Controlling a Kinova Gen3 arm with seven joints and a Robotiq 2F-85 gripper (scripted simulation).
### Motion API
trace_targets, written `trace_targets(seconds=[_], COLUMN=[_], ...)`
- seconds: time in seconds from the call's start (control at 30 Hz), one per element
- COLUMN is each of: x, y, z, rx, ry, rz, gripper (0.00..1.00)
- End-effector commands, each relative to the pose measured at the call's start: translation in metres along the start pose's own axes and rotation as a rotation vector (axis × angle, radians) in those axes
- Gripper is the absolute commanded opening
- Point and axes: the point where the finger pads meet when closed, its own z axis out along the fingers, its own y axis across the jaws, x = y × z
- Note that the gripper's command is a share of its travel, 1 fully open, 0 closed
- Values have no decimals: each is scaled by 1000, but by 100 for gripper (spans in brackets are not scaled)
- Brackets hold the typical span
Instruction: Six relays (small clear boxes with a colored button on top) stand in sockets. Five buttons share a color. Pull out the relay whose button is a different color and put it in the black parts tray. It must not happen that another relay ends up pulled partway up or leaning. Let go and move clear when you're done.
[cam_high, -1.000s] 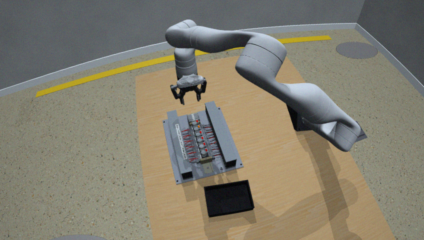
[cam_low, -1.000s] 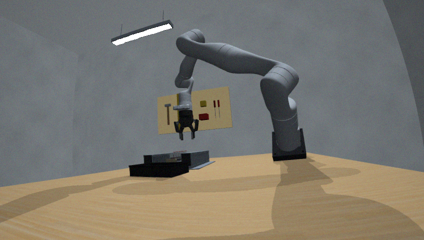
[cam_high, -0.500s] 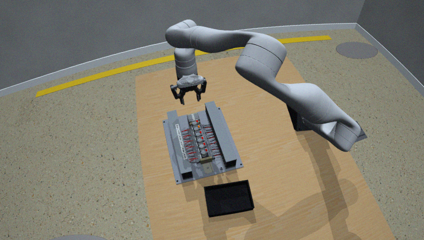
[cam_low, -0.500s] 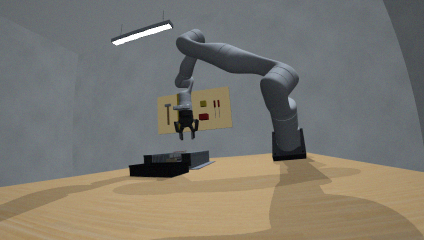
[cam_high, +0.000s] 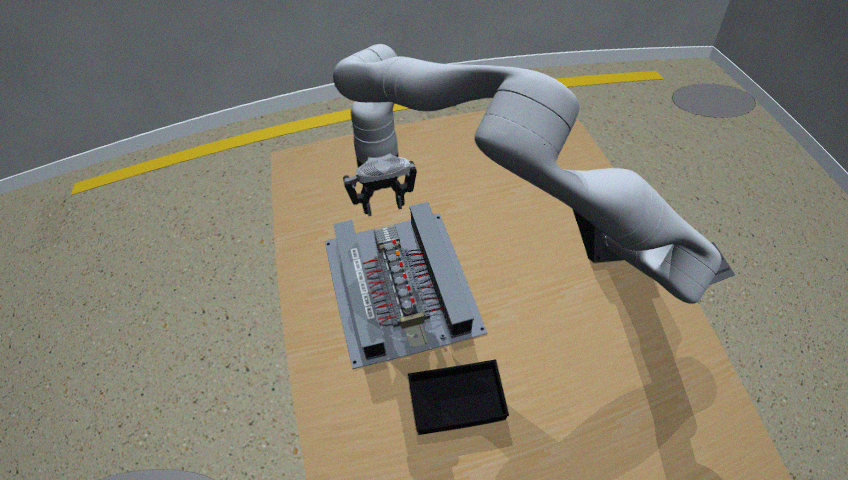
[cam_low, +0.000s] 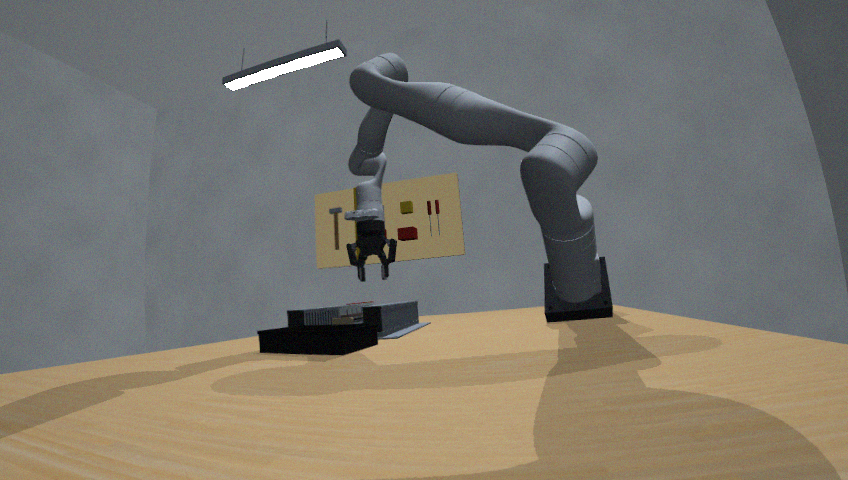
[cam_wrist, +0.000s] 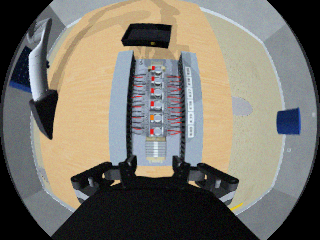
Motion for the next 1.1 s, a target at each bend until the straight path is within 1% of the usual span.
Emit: trace_targets(seconds=[0.0, 0.03, 0.27, 0.4, 1.07], x=[12, 12, 53, 67, 70], y=[2, 2, 2, 2, 2], z=[-4, -4, -4, -4, -4], rx=[-1, -1, -1, -1, -1], ry=[-5, -5, -5, -5, -5], rz=[-8, -8, -8, -8, -8], gripper=[61, 61, 61, 61, 61])
